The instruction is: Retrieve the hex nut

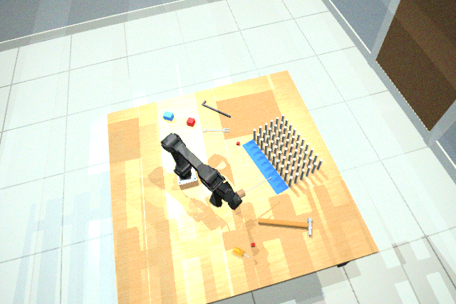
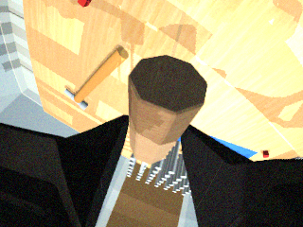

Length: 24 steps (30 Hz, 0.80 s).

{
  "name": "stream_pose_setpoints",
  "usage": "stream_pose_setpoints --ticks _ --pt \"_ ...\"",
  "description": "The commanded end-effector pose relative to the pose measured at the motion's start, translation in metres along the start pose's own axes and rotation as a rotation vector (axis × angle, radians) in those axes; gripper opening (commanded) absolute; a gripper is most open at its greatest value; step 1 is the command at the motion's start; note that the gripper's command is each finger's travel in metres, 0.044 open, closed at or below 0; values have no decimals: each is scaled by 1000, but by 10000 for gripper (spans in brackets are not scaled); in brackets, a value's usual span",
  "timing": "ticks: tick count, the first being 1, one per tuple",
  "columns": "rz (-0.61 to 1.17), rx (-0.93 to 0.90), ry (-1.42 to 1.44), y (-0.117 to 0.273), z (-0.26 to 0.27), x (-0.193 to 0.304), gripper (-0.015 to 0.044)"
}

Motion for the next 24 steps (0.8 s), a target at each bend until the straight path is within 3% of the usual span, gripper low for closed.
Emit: stream_pose_setpoints --ticks 1,24 --pt "17 -19 1 0 -15 12 0" --pt "132 -30 -31 -19 -121 52 0"
Point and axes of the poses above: the point midway between the two fingers, 35 mm back from their tips, its own y axis back along the fingers, its own z axis across the jaws, x = y × z, the point moved 1 cm from there along y, back along the fingers, and after that the axes turned 15 degrees about -y, right-handed, at the moved point
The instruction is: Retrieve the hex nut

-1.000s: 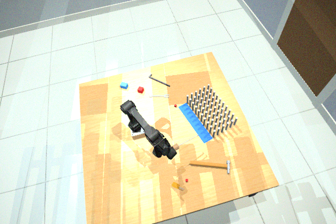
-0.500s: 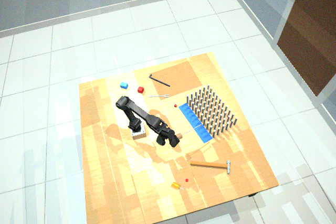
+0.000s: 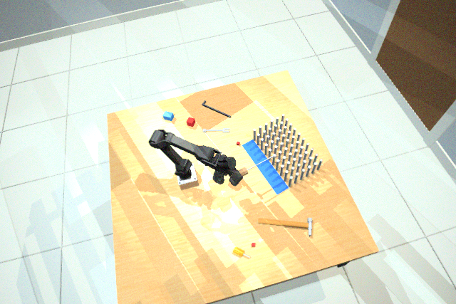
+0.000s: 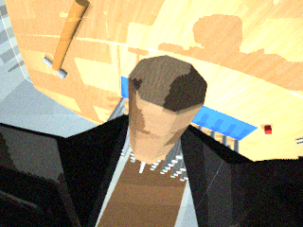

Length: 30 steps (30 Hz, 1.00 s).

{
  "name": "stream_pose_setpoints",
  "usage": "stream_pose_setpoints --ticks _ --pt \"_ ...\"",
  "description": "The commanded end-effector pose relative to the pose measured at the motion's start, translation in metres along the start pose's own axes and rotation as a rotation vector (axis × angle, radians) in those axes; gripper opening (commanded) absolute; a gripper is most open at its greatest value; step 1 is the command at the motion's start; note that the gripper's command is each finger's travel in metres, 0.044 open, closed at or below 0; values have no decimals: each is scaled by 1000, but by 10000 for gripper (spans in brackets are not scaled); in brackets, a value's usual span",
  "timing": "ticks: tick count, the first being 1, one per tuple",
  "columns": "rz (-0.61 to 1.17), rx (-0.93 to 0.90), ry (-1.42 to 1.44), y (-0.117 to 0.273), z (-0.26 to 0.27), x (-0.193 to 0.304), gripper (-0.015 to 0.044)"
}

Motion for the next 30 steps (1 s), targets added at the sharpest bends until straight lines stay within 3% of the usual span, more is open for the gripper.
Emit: stream_pose_setpoints --ticks 1,8,30 --pt "37 -8 -8 2 -15 5 0" --pt "42 -8 -9 -5 -17 4 0" --pt "44 -7 -6 -118 -31 -68 0"
Point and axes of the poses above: the point midway between the two fingers, 35 mm back from their tips, its own y axis back along the fingers, its own z axis across the jaws, x = y × z, the point moved 1 cm from there along y, back along the fingers, and after that the axes turned 15 degrees about -y, right-handed, at the moved point
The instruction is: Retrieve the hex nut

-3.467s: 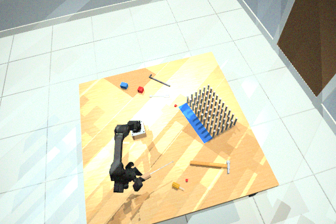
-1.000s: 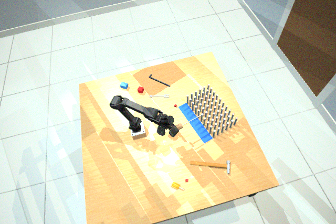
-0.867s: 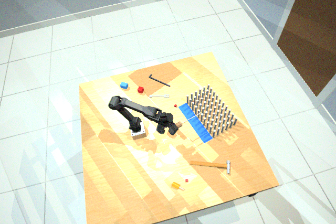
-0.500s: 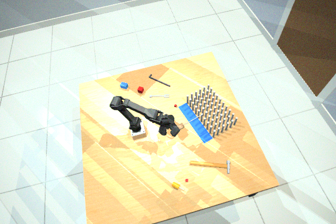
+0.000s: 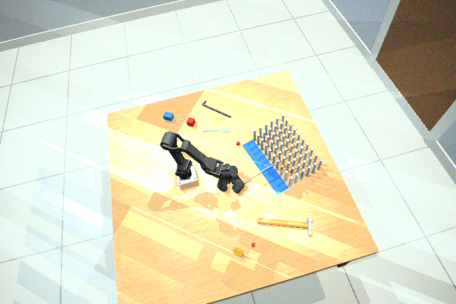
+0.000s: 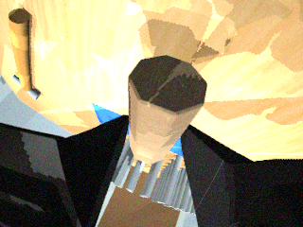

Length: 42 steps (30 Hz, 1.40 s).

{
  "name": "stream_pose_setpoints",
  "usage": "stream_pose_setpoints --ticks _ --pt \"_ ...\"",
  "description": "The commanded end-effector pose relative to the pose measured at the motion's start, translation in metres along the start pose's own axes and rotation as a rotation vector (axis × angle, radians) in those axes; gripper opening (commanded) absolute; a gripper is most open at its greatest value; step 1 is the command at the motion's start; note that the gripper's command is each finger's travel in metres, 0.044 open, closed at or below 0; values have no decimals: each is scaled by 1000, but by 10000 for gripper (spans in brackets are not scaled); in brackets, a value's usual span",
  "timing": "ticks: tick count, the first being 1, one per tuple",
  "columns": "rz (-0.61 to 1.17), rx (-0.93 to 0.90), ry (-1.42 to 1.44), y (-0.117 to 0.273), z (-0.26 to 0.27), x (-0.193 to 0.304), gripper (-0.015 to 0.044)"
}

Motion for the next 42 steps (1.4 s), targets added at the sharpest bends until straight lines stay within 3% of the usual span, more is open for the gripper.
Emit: stream_pose_setpoints --ticks 1,42 --pt "3 6 5 -12 -7 -15 0" --pt "5 6 2 -34 -16 -2 0"
Point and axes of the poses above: the point midway between the two fingers, 35 mm back from their tips, its own y axis back along the fingers, its own z axis across the jaws, x = y × z, the point moved 1 cm from there along y, back along the fingers, and after that the axes turned 15 degrees about -y, right-handed, at the moved point
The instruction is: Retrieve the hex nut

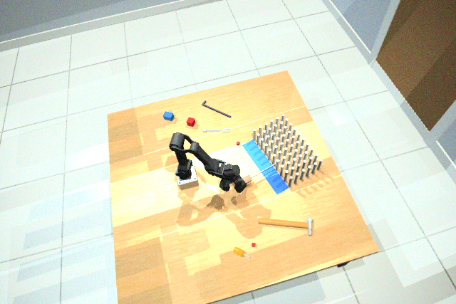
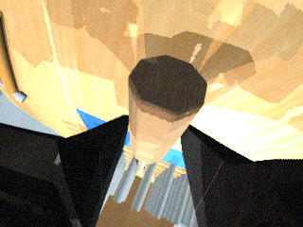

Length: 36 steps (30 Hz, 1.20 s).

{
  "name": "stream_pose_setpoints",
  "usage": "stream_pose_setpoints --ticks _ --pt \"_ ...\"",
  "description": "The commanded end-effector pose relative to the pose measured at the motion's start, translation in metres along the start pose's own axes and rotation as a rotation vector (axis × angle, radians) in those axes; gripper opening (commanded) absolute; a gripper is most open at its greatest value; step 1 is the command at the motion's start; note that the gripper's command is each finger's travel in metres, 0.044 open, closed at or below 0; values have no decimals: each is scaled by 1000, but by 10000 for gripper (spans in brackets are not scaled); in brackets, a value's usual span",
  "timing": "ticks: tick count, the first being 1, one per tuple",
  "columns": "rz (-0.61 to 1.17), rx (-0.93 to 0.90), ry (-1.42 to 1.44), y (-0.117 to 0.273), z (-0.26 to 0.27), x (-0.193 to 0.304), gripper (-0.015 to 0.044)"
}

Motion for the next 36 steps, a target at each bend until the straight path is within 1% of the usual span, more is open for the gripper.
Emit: stream_pose_setpoints --ticks 1,36 --pt "6 -3 -3 -3 1 5 0" --pt "9 -2 -5 -18 -5 29 0"
Point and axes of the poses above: the point midway between the two fingers, 35 mm back from their tips, its own y axis back along the fingers, its own z axis across the jaws, x = y × z, the point moved 1 cm from there along y, back along the fingers, and after that the axes turned 15 degrees about -y, right-handed, at the moved point
